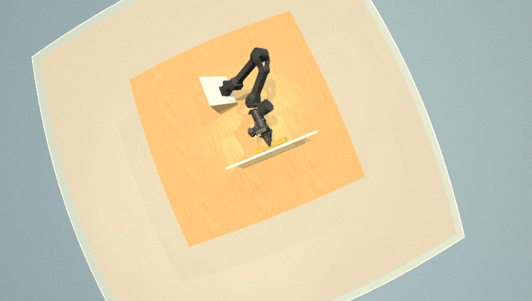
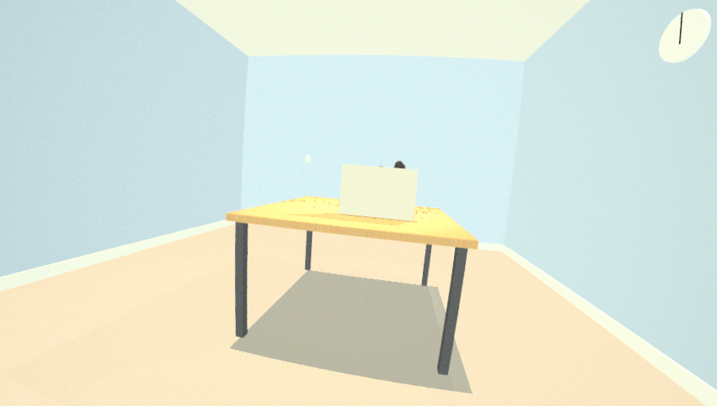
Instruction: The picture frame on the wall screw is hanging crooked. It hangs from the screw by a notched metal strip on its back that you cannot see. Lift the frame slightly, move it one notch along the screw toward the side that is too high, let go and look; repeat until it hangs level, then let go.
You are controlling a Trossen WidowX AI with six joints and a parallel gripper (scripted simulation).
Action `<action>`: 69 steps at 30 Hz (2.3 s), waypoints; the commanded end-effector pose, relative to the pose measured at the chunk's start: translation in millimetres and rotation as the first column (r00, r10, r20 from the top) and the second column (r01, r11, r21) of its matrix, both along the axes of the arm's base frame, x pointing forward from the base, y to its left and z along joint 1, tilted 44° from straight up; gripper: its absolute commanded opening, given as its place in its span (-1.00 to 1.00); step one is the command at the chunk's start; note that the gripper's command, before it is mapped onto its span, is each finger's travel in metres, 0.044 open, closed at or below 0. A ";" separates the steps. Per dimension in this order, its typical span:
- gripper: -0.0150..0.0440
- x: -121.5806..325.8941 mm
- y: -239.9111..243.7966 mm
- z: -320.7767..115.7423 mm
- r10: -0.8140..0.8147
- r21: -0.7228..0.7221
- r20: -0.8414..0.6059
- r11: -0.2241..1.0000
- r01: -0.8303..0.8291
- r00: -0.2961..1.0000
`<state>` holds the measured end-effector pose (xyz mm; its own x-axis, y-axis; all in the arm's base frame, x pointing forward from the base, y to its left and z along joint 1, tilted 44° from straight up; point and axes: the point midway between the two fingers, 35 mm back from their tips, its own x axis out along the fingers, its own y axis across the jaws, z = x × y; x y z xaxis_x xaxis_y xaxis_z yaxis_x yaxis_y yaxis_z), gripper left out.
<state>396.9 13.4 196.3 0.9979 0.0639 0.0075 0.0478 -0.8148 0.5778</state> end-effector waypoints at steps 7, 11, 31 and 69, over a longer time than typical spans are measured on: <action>-0.49 0.0 -0.9 -0.2 -0.011 -0.002 0.005 1.000 0.011 1.000; -0.49 0.0 0.7 -0.7 -0.002 0.000 0.001 1.000 0.002 1.000; -0.49 -0.1 1.6 -1.4 -0.002 -0.081 0.004 0.997 0.002 1.000; 0.39 -0.2 1.8 -1.5 -0.003 -0.188 0.010 0.982 0.005 1.000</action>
